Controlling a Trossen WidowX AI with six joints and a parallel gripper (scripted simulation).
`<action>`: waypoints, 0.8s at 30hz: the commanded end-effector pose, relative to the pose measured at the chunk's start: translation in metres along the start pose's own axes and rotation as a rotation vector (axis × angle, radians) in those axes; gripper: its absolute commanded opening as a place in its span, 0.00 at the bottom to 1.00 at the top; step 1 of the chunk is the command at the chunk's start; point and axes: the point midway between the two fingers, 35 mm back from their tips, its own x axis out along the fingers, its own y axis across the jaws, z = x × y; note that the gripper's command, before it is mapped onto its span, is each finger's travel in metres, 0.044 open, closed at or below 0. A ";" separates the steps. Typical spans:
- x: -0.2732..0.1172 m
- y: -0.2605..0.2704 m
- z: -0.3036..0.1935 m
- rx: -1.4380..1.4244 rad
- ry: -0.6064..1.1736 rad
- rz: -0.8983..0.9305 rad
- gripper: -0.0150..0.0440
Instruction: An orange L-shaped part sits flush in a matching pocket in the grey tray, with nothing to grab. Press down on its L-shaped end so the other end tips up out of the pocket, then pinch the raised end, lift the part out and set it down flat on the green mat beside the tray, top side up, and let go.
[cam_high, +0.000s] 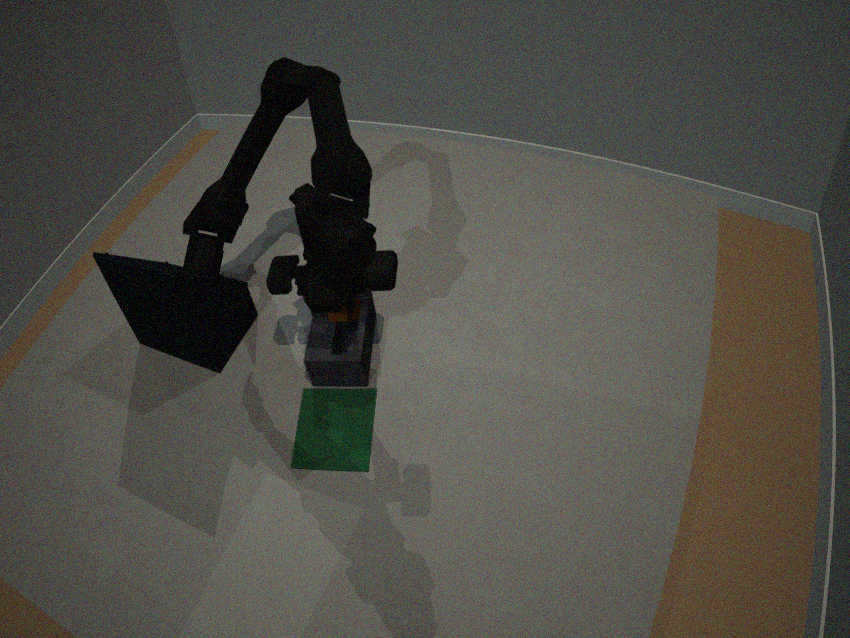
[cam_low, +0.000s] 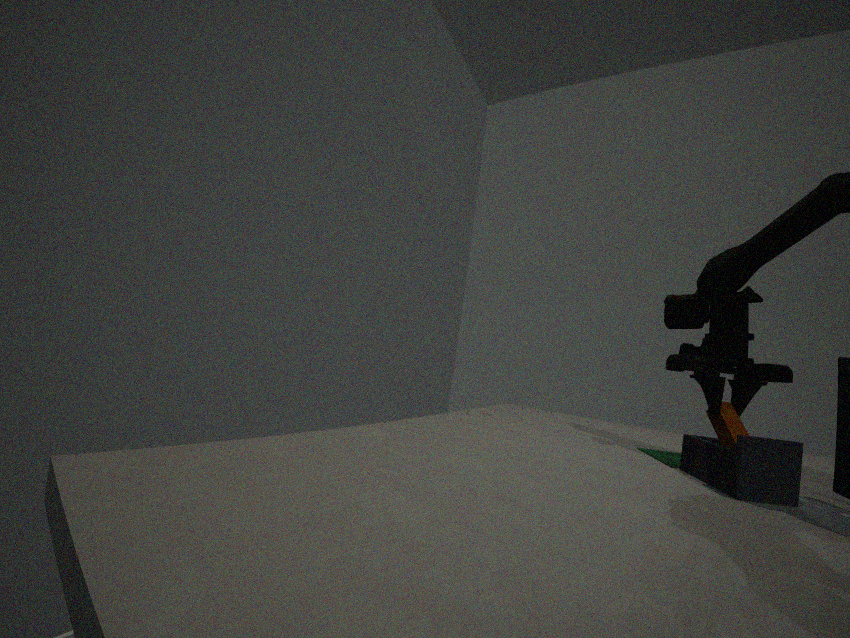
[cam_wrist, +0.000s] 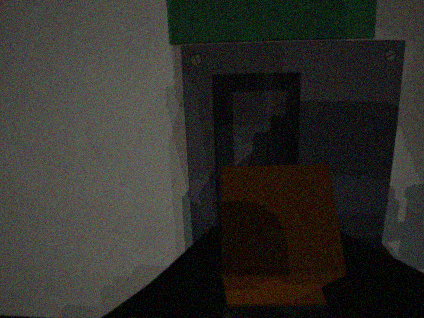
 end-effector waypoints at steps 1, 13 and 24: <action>-0.007 0.001 -0.001 -0.004 0.001 0.002 0.25; -0.026 0.001 -0.001 -0.003 0.001 0.002 0.25; -0.044 0.000 -0.001 -0.003 0.000 0.002 0.25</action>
